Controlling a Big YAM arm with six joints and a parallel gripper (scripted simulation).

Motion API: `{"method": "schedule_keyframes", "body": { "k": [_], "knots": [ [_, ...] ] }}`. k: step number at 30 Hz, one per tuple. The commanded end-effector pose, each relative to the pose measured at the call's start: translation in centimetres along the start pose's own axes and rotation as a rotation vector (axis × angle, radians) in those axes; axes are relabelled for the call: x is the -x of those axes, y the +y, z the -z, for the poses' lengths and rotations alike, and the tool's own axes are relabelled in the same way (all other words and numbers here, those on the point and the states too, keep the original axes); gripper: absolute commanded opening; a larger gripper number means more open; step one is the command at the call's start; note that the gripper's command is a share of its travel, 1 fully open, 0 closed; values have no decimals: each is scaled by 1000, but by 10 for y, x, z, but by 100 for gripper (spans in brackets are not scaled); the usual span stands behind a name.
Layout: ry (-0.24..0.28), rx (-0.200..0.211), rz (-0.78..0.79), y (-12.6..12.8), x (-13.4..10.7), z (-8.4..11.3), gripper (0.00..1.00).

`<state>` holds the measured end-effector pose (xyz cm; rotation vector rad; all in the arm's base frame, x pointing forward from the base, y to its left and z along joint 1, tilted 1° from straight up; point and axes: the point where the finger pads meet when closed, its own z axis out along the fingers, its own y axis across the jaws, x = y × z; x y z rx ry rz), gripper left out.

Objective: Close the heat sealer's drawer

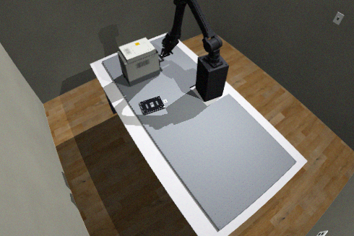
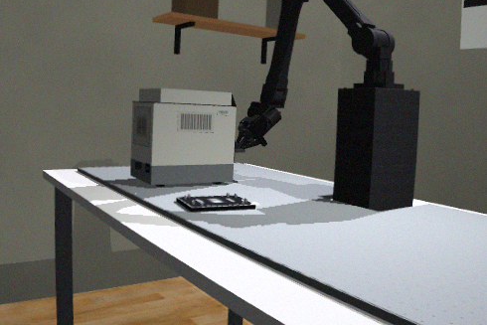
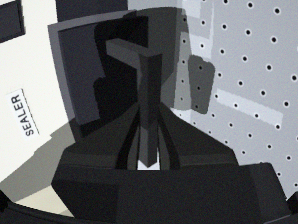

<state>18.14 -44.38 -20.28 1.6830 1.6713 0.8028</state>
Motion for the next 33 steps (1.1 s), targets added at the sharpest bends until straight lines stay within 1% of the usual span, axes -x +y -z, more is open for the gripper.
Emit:
{"method": "schedule_keyframes", "body": {
  "k": [1, 33],
  "knots": [
    [5, -7, 6, 7, -1, -4, 0],
    [1, -6, 11, 13, 0, -10, 0]
  ]
}}
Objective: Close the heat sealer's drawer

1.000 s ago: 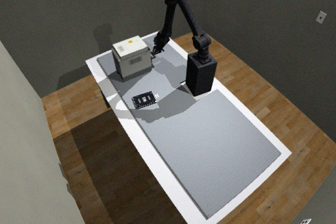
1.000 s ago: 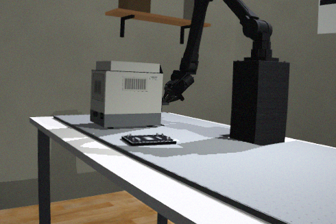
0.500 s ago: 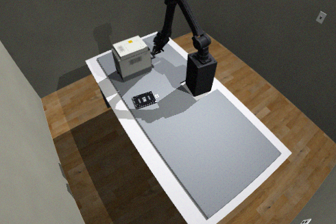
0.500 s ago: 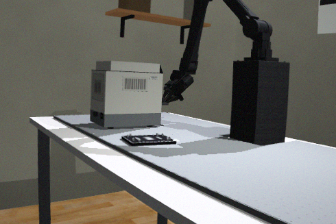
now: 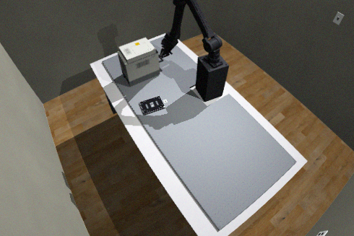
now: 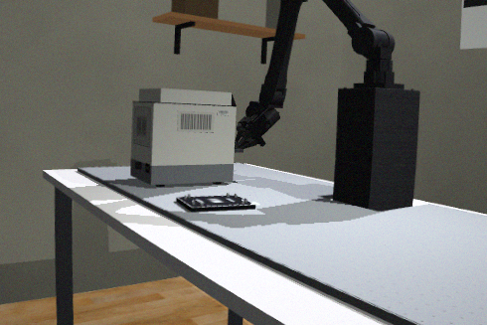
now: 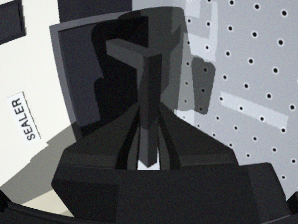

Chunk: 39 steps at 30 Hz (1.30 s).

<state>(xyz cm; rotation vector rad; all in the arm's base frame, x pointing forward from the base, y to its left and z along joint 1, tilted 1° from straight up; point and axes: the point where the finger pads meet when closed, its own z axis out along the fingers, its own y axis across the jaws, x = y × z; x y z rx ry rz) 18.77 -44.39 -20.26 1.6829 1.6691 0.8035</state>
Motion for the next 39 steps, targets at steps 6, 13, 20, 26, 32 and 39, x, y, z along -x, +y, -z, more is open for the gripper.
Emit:
{"method": "schedule_keyframes", "body": {
  "k": [6, 13, 20, 26, 32, 39],
  "knots": [
    [3, -8, 11, 10, 0, -6, 0],
    [3, -8, 10, 10, -1, -7, 0],
    [2, -7, 12, 12, 0, -8, 0],
    [3, -7, 10, 13, 0, -9, 0],
    [5, -8, 7, 13, -1, -10, 0],
    [5, -8, 7, 13, -1, -10, 0]
  ]
}}
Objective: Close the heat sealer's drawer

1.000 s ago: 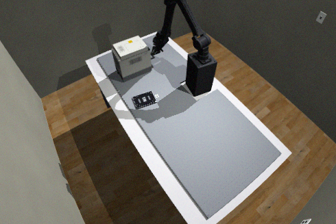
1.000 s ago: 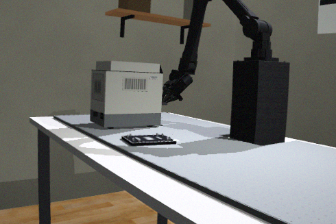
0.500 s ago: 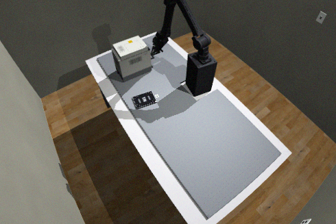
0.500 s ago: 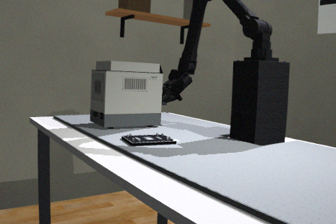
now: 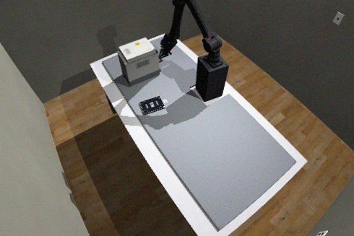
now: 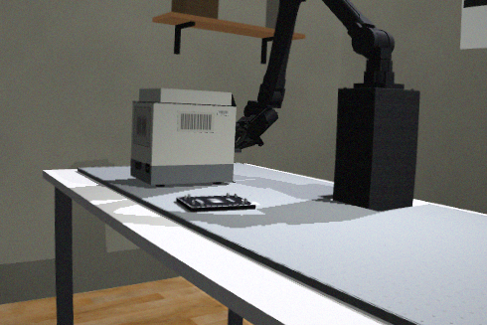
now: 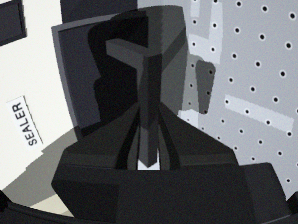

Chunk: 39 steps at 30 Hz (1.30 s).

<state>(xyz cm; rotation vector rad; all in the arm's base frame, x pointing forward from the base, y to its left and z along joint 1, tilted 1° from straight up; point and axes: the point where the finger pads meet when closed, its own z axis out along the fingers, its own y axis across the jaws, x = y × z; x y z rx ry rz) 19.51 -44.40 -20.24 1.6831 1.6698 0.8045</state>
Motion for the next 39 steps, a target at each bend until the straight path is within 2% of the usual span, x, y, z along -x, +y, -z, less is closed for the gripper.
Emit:
{"method": "schedule_keyframes", "body": {
  "k": [1, 24, 39],
  "knots": [
    [4, -8, 7, 8, -1, -4, 0],
    [4, -8, 7, 8, -1, -4, 0],
    [-14, -1, 30, 25, 12, -22, 0]
  ]
}}
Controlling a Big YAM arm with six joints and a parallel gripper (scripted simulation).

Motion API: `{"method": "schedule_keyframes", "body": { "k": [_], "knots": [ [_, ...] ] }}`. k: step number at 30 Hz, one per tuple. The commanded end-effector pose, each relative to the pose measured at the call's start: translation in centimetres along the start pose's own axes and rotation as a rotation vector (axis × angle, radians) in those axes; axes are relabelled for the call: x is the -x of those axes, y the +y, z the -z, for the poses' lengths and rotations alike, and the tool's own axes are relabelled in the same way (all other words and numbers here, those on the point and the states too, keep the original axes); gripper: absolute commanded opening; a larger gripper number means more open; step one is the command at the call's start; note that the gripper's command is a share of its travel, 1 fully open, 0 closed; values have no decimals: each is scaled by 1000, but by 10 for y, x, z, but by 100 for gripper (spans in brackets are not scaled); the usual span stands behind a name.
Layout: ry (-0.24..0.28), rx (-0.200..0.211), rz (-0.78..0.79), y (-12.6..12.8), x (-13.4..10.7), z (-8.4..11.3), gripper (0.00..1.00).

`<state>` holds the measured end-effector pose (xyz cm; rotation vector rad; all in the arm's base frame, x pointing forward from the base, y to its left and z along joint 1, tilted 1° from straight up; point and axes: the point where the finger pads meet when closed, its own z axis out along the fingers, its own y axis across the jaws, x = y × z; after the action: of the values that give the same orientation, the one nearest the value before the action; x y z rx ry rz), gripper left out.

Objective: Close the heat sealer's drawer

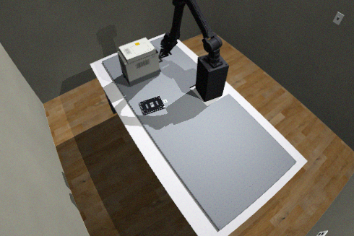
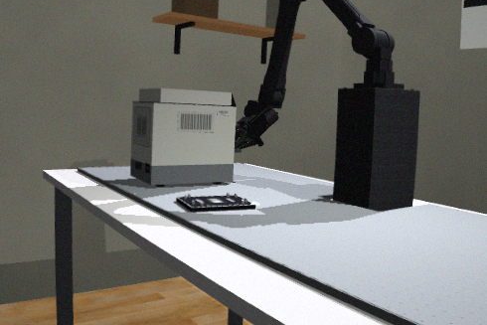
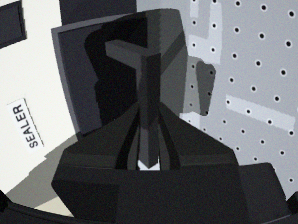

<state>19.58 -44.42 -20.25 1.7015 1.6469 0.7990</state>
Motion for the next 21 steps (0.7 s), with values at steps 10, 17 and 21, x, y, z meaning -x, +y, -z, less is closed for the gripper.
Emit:
{"method": "schedule_keyframes", "body": {
  "k": [10, 17, 21],
  "knots": [
    [9, -3, 37, 25, 7, -31, 0],
    [9, -3, 37, 25, 6, -31, 0],
    [9, -3, 37, 25, 6, -31, 0]
  ]
}}
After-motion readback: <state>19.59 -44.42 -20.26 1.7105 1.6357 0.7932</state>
